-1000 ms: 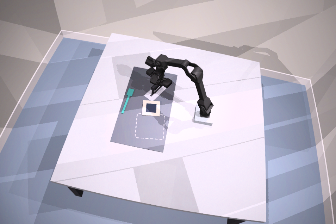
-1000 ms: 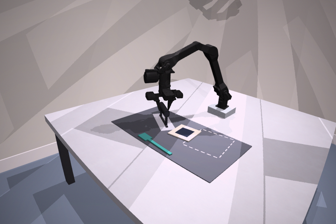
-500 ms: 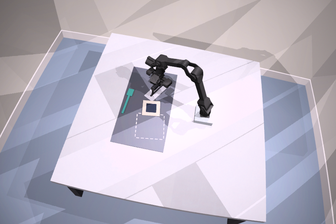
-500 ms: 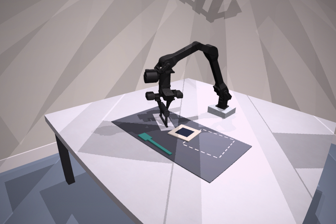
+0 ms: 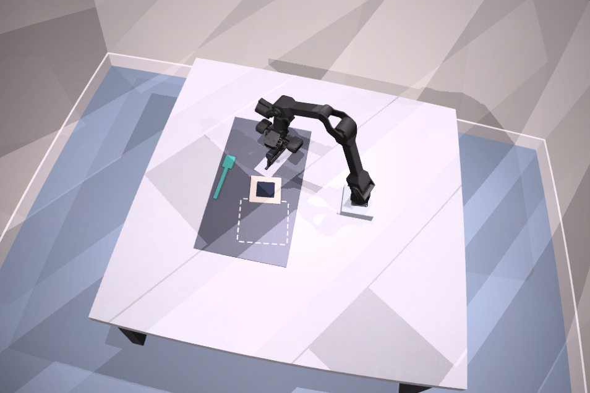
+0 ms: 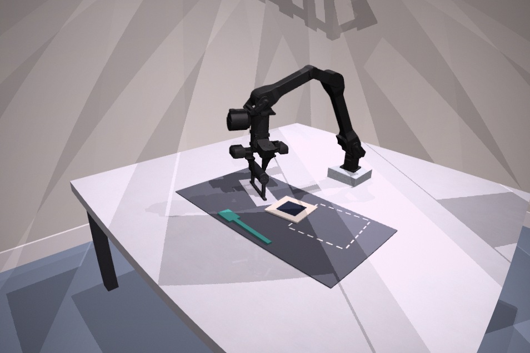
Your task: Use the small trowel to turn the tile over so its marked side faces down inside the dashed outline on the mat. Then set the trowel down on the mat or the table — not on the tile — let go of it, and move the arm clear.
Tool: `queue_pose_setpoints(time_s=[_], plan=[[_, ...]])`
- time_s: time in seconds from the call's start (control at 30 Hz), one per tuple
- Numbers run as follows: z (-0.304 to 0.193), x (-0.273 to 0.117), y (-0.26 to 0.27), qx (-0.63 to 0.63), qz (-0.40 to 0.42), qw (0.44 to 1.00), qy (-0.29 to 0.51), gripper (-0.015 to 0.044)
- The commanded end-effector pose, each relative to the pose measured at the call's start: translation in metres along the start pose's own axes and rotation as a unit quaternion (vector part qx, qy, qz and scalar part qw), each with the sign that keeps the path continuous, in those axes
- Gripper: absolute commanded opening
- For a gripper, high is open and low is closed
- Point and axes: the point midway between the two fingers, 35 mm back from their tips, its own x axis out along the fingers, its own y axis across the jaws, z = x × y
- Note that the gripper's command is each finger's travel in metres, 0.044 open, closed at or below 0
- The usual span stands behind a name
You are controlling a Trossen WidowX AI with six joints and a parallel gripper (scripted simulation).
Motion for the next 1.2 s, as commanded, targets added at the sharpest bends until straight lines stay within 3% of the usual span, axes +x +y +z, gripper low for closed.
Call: queue_pose_setpoints(time_s=[0.0,0.5,0.67,0.83,1.17], plan=[[0.0003,0.0005,0.0,-0.052,0.0,0.999,0.0,0.013],[0.0003,0.0005,0.0,-0.27,0.0,0.963,0.0,0.013],[0.0003,0.0005,0.0,-0.279,0.0,0.96,0.0,0.013],[0.0003,0.0005,0.0,-0.279,0.0,0.96,0.0,0.0261],[0.0003,0.0005,0.0,-0.279,0.0,0.96,0.0,0.027]])
